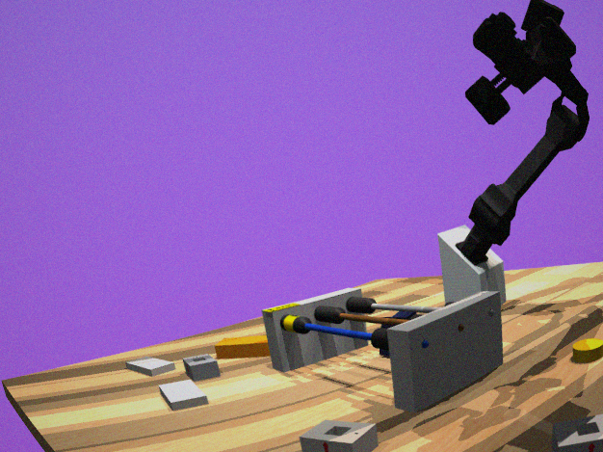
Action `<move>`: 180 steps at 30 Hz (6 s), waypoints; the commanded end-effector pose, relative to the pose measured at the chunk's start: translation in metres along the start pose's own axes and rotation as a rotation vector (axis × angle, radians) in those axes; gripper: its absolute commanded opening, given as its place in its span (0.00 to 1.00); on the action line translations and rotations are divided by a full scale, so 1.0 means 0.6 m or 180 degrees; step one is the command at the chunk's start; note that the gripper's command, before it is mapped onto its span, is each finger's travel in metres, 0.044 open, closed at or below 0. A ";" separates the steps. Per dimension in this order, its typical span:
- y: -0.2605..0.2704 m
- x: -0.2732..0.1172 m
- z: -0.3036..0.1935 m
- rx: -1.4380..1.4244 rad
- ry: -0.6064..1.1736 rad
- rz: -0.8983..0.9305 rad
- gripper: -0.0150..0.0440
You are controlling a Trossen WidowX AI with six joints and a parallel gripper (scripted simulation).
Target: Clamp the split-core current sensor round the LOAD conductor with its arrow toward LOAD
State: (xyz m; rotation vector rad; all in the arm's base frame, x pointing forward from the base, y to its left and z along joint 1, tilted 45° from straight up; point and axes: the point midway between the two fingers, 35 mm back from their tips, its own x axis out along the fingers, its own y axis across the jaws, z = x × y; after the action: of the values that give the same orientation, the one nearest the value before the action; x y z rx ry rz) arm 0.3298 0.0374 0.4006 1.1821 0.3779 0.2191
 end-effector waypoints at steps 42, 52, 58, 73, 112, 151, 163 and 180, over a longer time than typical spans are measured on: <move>-0.549 0.087 0.085 -0.2365 0.1151 -0.1932 1.00; -0.752 0.040 0.076 -0.0725 0.1902 -0.1986 1.00; -0.808 0.019 0.062 -0.0117 0.2078 -0.1846 1.00; -0.808 0.019 0.062 -0.0117 0.2078 -0.1846 1.00; -0.698 -0.078 -0.217 -0.0691 0.2757 -0.1270 0.81; -0.722 -0.043 -0.259 -0.0707 0.2759 -0.1264 0.65; -0.722 -0.043 -0.259 -0.0707 0.2759 -0.1264 0.51; -0.719 -0.044 -0.258 -0.0684 0.2757 -0.1251 0.25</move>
State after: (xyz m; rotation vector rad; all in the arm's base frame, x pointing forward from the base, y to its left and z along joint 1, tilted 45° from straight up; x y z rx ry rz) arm 0.2295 0.0027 -0.0475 0.7272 1.3054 0.4093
